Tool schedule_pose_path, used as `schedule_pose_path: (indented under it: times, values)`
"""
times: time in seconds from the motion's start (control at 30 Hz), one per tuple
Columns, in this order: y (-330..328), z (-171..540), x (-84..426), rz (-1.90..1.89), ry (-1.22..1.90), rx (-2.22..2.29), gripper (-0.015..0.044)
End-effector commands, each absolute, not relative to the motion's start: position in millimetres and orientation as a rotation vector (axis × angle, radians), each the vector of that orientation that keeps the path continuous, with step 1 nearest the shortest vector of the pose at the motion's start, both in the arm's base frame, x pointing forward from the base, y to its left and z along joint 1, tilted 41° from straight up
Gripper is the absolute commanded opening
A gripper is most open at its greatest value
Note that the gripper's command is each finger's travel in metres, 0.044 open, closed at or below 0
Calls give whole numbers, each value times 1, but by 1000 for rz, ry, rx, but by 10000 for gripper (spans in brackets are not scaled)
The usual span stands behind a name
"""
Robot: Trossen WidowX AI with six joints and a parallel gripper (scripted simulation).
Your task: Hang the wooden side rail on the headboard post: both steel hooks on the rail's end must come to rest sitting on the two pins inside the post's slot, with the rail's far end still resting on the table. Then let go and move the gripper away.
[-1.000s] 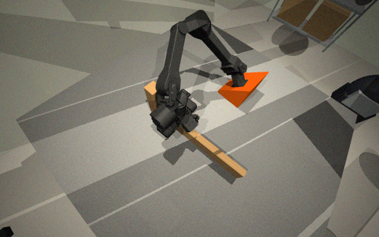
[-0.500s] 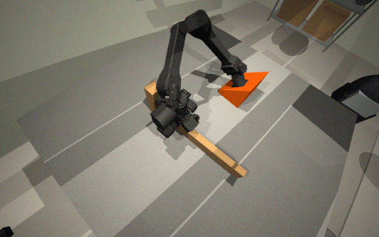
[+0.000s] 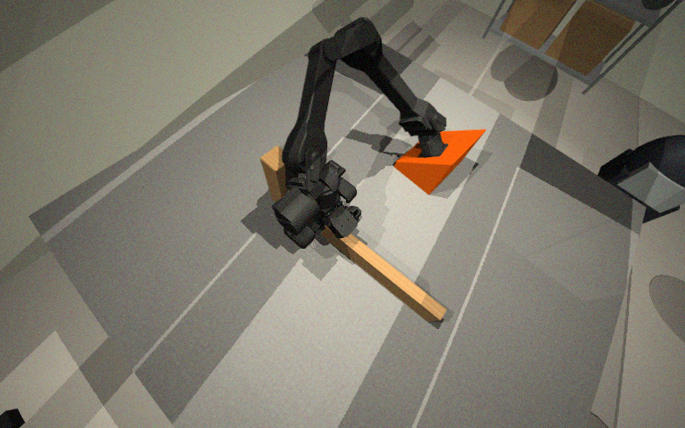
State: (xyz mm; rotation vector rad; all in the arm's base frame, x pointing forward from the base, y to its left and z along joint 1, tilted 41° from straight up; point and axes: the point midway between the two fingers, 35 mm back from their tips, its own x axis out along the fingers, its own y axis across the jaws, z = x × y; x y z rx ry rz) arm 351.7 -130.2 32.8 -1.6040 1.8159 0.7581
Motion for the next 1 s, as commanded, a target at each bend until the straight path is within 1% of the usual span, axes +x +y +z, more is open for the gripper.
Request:
schedule_pose_path:
  times: [0.0,0.97]
  values:
    - [-127,36,354,750,1806,-1608,0]
    - [-124,40,354,750,1806,-1608,0]
